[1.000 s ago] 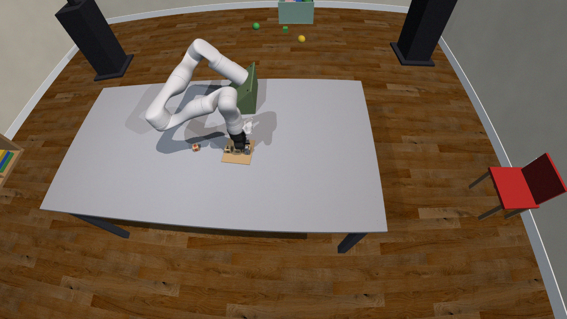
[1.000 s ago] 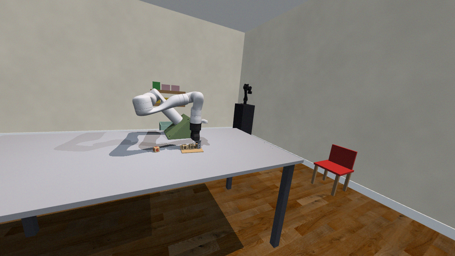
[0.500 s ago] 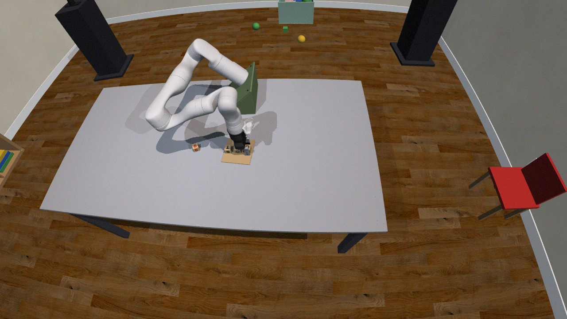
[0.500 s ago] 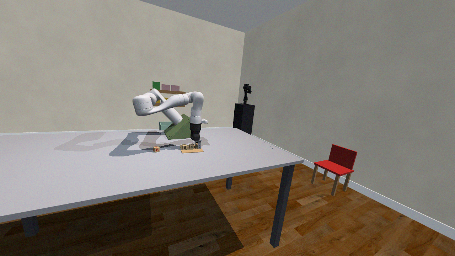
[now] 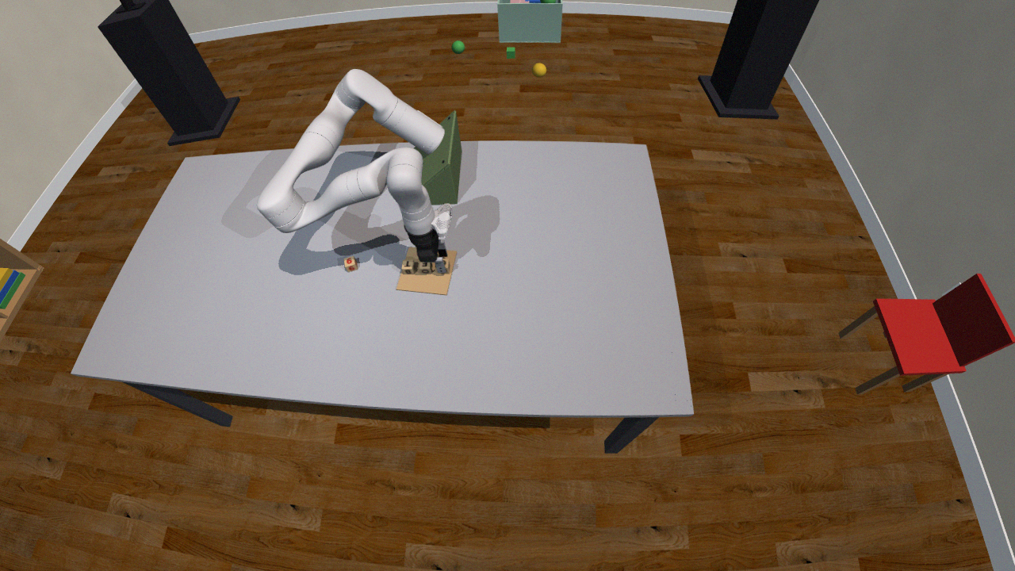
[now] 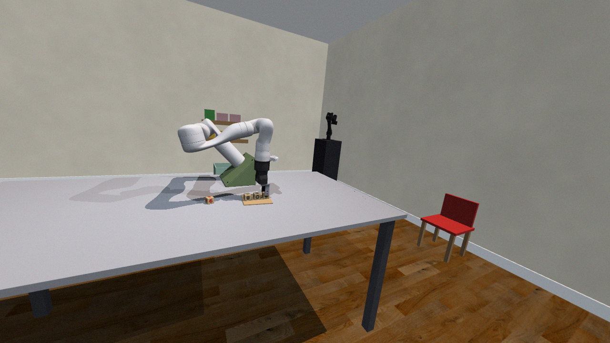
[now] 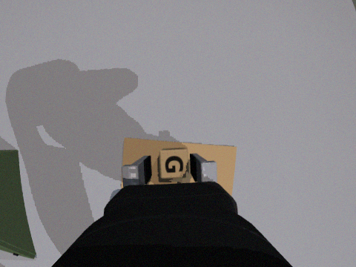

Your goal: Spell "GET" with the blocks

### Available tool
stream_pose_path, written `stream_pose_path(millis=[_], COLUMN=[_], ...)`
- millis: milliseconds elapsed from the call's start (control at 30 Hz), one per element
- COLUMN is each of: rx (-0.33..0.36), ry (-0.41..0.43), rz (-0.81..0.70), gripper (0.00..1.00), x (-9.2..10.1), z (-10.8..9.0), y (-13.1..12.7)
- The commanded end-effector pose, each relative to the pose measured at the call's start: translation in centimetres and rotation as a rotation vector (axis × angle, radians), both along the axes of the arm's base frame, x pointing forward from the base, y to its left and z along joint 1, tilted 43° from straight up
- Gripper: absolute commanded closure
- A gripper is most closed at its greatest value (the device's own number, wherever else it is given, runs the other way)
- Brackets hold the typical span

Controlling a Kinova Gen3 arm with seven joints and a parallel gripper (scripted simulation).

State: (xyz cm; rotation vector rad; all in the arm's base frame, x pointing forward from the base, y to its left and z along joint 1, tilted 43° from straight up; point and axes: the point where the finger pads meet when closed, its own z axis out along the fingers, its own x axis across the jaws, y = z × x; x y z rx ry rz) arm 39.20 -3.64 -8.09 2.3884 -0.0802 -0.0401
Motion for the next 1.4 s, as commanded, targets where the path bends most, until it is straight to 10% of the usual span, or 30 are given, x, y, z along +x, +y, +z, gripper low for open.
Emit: stream_pose_path(millis=[0, 467, 600, 633, 1367], rx=[0.001, 0.001, 0.001, 0.001, 0.001], ry=[-0.012, -0.012, -0.012, -0.012, -0.012], rz=[0.011, 0.011, 0.011, 0.011, 0.011], gripper=[0.13, 0.13, 0.13, 0.0, 0.0], x=[0.5, 0.7, 0.7, 0.7, 0.7], z=[1.2, 4.9, 5.0, 5.0, 5.0], y=[1.2, 4.7, 4.8, 4.8, 4.8])
